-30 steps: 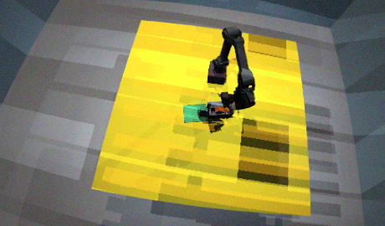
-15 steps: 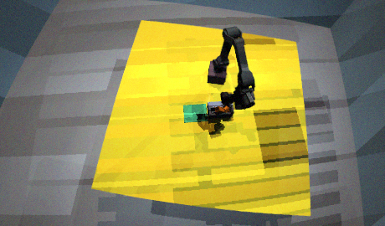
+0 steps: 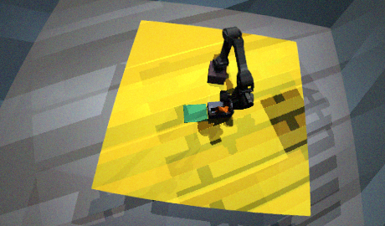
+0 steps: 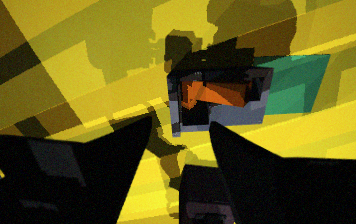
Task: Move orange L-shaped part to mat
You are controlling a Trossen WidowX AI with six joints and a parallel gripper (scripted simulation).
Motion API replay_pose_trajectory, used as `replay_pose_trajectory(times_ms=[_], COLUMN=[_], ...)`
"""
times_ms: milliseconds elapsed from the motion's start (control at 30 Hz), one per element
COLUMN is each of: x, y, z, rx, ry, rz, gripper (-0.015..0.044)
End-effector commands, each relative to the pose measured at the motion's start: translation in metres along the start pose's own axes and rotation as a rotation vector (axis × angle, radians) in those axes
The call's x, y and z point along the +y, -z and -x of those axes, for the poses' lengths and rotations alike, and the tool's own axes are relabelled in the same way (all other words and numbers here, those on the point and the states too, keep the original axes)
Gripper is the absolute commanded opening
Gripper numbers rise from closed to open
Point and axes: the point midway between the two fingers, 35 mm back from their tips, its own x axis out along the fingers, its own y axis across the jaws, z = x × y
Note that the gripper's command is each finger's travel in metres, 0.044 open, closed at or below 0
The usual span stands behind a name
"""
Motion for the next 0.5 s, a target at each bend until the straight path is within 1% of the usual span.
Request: replay_pose_trajectory(times_ms=[0, 333, 400, 467], x=[-0.012, -0.068, -0.072, -0.072], y=[-0.004, -0.016, -0.017, -0.017], z=[-0.001, -0.002, -0.002, -0.002], rx=[0.004, 0.007, 0.007, 0.007], ry=[0.003, 0.021, 0.022, 0.022], rz=[-0.238, -1.348, -1.421, -1.421], gripper=[0.0280, 0.0280, 0.0280, 0.0280])
